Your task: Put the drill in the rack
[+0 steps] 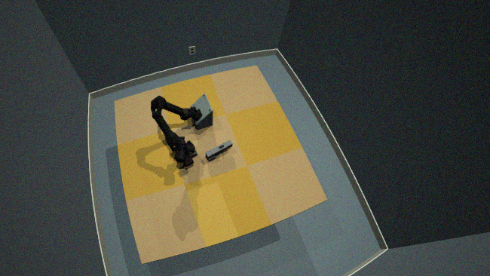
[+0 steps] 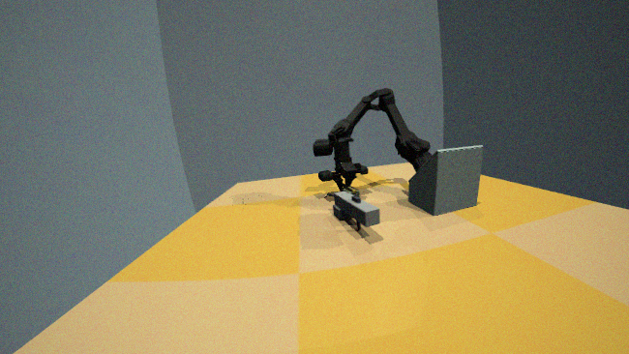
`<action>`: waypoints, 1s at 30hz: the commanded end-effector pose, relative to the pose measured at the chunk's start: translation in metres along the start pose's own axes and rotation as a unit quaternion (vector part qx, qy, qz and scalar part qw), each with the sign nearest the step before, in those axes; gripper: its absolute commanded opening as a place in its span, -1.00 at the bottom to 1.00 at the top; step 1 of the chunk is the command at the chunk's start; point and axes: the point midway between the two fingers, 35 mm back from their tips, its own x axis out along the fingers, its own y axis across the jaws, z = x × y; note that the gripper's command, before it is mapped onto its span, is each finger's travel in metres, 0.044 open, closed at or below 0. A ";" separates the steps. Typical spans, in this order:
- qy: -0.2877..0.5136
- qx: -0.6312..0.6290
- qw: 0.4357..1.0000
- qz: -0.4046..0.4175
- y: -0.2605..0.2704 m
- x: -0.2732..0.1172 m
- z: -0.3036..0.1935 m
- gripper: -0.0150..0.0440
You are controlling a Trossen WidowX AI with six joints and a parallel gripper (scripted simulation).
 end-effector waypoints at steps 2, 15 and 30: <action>0.000 0.001 1.000 0.000 0.000 0.000 0.000 0.22; -0.002 -0.001 1.000 -0.001 0.000 -0.017 0.000 1.00; -0.004 -0.002 1.000 -0.002 0.000 -0.074 0.001 1.00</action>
